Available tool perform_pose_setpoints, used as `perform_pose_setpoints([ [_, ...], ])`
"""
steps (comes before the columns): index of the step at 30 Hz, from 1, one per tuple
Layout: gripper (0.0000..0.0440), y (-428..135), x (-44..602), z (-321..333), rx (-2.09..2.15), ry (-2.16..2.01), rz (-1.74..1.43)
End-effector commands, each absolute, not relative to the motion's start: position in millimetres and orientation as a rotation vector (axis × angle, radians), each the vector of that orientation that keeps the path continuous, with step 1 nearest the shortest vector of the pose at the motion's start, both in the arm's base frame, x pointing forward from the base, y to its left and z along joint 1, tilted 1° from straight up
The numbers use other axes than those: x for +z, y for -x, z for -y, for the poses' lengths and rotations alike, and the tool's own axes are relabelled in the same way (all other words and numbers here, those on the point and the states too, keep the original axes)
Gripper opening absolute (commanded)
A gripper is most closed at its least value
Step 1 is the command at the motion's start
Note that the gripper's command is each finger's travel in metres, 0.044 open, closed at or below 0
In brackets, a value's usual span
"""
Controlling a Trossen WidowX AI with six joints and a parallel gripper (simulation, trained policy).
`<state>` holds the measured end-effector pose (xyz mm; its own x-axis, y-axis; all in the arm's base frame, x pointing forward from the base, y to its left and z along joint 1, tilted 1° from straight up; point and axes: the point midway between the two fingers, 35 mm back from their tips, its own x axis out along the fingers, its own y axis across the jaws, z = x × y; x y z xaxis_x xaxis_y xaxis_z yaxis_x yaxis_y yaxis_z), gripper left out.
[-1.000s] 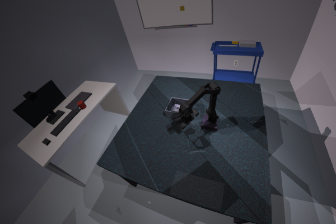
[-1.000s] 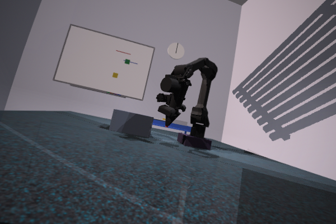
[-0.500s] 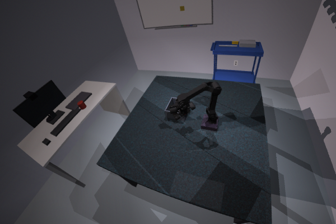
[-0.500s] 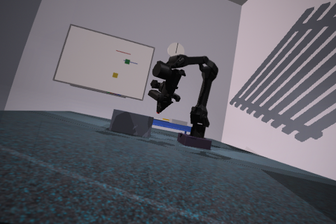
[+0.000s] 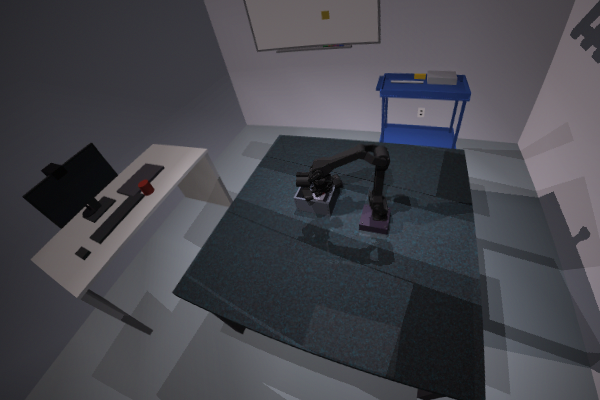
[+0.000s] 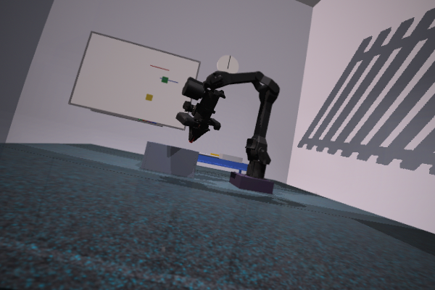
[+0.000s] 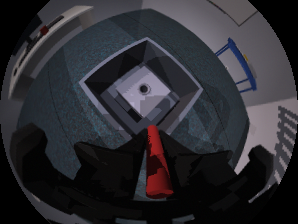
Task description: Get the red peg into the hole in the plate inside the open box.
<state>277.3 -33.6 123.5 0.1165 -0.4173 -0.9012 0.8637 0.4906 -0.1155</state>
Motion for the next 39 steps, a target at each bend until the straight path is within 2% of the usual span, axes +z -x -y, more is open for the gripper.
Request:
perform_pose_setpoints([
  [1,0.0,-289.5,121.8,52.7,-1.011,-0.522,-1.065],
  [25,0.0003,-329.2,70.8,108.3,-0.83,-0.501,-1.184],
  [28,0.0047,-327.9,61.7,107.9,-0.8,-0.492,-1.222],
  [33,0.0161,-328.5,50.0,110.2,-0.768,-0.492,-1.265],
  [37,0.018,-335.0,52.2,116.1,-0.743,-0.478,-1.271],
  [39,0.0228,-341.4,55.2,118.3,-0.731,-0.482,-1.266],
])
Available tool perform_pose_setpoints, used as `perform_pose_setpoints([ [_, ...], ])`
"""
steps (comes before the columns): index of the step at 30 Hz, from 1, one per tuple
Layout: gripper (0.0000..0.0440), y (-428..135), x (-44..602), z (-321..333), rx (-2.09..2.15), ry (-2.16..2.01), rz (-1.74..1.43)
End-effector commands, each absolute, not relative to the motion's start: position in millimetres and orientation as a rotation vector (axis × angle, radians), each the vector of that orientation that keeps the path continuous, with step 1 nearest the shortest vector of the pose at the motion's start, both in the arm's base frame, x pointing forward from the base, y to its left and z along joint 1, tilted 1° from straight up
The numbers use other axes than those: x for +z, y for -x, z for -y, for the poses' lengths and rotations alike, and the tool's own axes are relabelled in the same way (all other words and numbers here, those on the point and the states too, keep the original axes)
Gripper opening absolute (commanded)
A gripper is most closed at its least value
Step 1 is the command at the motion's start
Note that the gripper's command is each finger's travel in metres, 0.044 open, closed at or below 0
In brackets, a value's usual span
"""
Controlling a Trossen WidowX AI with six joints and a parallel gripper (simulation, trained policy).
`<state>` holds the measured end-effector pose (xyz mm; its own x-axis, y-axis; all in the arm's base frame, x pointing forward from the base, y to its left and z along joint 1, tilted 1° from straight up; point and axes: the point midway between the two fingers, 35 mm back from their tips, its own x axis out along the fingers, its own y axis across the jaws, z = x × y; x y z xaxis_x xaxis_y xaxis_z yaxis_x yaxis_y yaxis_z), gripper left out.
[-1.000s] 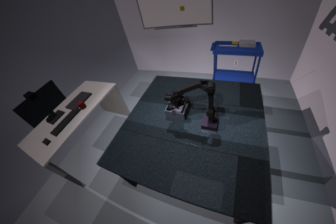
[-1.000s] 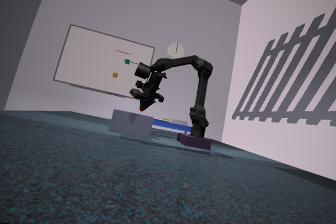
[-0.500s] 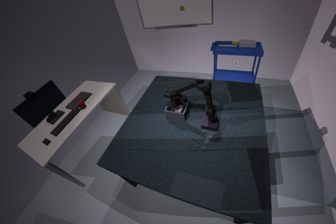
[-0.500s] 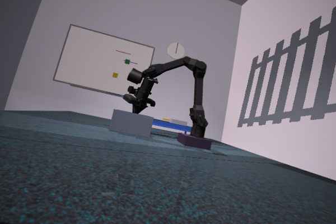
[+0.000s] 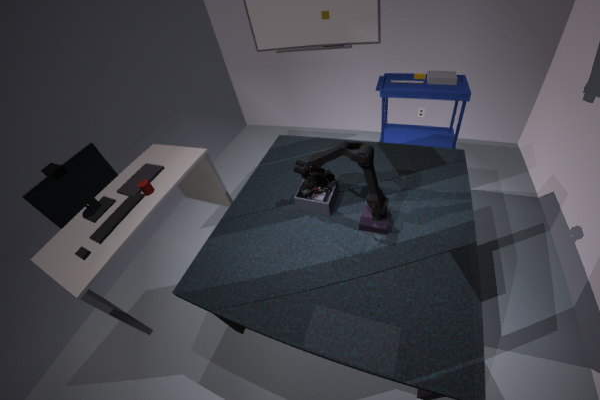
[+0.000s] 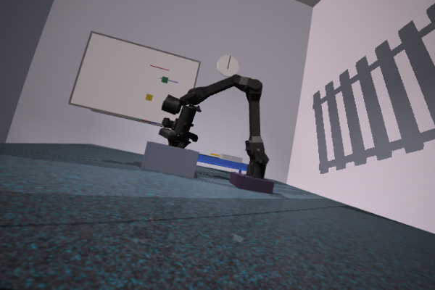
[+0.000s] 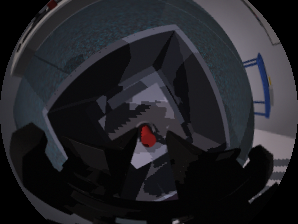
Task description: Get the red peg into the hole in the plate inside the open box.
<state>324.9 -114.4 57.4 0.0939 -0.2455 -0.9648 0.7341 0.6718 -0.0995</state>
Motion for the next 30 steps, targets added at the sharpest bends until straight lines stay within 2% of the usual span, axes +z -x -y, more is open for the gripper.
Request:
perform_pose_setpoints([
  [1,0.0254,-345.2,56.8,118.9,-0.723,-0.487,-1.262],
  [8,0.0438,-370.2,71.8,123.9,-0.679,-0.509,-1.248],
  [24,0.044,-428.5,116.2,109.6,-0.529,-0.57,-1.209],
  [30,0.044,-432.4,119.5,108.0,-0.52,-0.572,-1.202],
])
